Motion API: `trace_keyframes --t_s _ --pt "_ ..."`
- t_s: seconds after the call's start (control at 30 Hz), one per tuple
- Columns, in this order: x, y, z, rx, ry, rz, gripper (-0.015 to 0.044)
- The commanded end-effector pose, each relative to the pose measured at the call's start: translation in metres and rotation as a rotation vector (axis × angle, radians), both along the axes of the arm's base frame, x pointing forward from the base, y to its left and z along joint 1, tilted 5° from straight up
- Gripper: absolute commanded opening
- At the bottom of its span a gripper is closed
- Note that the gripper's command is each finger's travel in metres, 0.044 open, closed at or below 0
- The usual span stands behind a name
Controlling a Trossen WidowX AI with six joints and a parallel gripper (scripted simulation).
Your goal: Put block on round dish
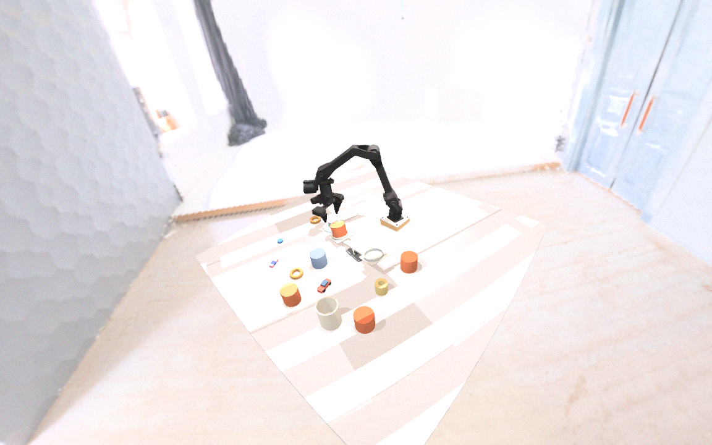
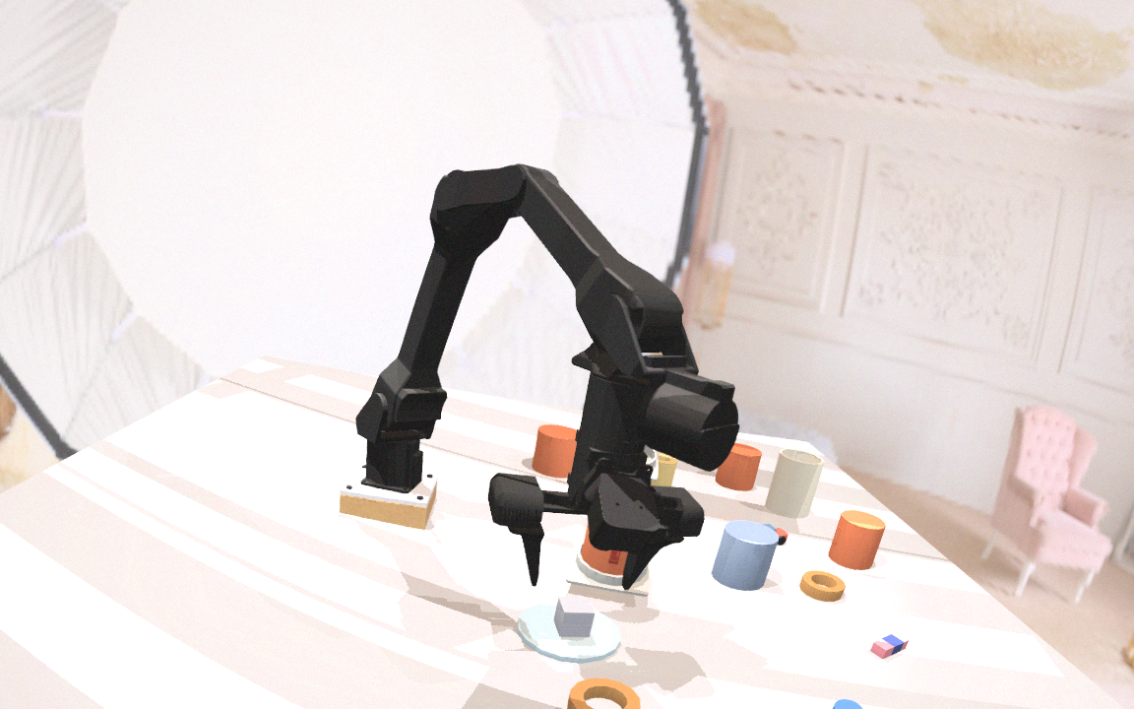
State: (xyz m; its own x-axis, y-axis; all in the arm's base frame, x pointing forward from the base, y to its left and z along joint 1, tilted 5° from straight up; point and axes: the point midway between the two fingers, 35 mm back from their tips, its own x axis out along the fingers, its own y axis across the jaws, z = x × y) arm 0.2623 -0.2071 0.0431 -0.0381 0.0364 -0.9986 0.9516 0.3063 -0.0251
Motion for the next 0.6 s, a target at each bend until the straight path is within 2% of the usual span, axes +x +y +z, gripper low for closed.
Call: trace_keyframes --t_s 0.0,0.07,0.2,0.57 --pt "0.0 -0.001 0.018 -0.006 -0.003 0.004 0.044" --pt "0.0 -0.001 0.02 -0.006 -0.004 0.004 0.044" --pt "0.001 -0.001 0.059 -0.01 -0.012 0.0 0.044" --pt "0.001 -0.001 0.061 -0.01 -0.013 0.0 0.044"
